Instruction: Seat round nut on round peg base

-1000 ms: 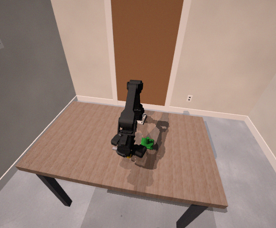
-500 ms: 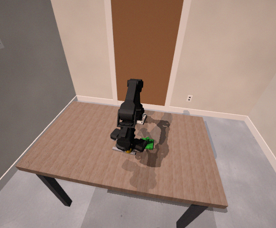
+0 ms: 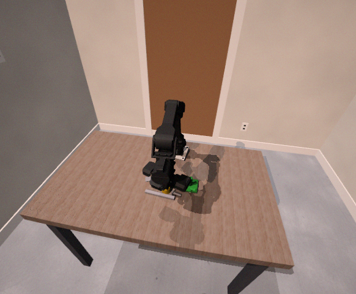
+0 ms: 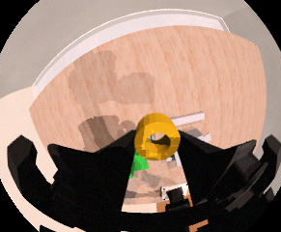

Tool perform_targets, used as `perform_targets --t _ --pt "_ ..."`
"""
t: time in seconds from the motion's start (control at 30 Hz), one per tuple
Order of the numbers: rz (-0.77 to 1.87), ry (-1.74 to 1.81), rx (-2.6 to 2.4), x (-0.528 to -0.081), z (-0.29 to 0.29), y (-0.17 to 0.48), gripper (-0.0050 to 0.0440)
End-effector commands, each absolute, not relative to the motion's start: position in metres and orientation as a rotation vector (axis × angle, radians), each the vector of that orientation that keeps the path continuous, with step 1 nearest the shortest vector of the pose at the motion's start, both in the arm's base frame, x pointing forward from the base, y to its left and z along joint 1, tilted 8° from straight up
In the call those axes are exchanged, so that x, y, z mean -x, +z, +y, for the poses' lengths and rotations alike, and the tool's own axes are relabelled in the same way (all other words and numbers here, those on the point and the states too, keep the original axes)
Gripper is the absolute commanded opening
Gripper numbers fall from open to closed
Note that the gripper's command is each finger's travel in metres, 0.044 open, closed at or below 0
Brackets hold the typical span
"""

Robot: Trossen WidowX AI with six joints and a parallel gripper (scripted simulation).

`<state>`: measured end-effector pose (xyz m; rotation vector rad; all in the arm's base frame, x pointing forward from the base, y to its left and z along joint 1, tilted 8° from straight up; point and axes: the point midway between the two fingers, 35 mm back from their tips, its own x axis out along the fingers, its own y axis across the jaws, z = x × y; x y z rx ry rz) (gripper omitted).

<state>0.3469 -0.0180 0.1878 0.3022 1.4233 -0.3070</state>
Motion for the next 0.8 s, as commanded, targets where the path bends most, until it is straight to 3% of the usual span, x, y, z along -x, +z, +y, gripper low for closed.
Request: perform_targets --t 0.0,0.77 --pt "1.390 -0.295 -0.293 -0.343 -0.012 0.198 -0.0050" --pt "1.408 -0.209 -0.198 -0.302 0.037 0.183 -0.0050"
